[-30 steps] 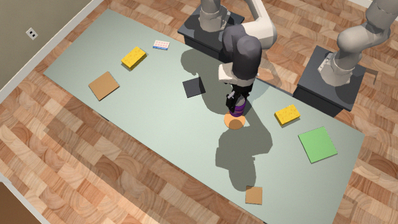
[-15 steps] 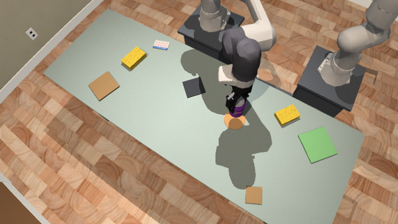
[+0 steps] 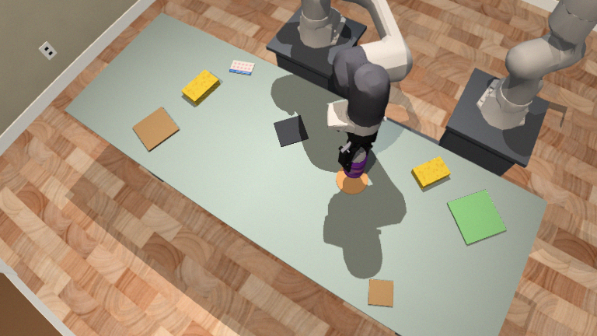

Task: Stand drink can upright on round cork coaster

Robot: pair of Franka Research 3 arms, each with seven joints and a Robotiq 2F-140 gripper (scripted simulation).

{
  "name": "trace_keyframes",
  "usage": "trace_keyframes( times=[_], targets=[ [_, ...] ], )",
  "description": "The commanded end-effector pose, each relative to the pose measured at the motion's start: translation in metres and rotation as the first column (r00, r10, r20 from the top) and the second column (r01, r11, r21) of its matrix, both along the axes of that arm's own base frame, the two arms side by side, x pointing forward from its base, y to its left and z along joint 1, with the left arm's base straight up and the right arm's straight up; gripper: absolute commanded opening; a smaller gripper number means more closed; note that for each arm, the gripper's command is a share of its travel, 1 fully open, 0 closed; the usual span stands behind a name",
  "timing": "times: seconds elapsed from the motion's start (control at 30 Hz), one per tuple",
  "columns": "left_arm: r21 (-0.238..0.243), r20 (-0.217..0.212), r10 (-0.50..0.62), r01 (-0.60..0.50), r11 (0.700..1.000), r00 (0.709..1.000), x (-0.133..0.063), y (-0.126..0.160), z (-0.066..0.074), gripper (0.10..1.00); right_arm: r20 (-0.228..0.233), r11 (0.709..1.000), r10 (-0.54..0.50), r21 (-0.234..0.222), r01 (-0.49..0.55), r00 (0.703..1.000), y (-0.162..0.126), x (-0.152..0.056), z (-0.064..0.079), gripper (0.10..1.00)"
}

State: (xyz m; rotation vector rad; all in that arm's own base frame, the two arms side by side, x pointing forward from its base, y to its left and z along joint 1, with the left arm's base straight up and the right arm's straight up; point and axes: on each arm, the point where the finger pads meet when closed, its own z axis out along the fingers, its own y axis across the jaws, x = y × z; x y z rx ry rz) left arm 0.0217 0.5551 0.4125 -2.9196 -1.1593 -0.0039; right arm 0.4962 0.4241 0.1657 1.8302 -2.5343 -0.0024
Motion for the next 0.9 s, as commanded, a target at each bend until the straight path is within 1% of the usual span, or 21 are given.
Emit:
trace_keyframes(
  times=[0.0, 0.33, 0.4, 0.87],
  targets=[
    [-0.001, -0.002, -0.007, 0.007, 1.000, 1.000, -0.002, -0.001, 0.001, 1.000, 0.013, 1.000, -0.003, 0.008, 0.003, 1.000, 0.003, 0.004, -0.002, 0.099],
    [-0.001, -0.002, -0.007, 0.007, 1.000, 1.000, -0.002, -0.001, 0.001, 1.000, 0.013, 1.000, -0.003, 0.008, 0.003, 1.000, 0.003, 0.004, -0.019, 0.099],
    [-0.001, -0.002, -0.007, 0.007, 1.000, 1.000, -0.002, -0.001, 0.001, 1.000, 0.013, 1.000, -0.003, 0.008, 0.003, 1.000, 0.003, 0.004, -0.019, 0.099],
    [-0.001, -0.002, -0.007, 0.007, 1.000, 1.000, -0.002, -0.001, 0.001, 1.000, 0.013, 1.000, -0.003, 0.008, 0.003, 1.000, 0.003, 0.004, -0.037, 0.099]
  ],
)
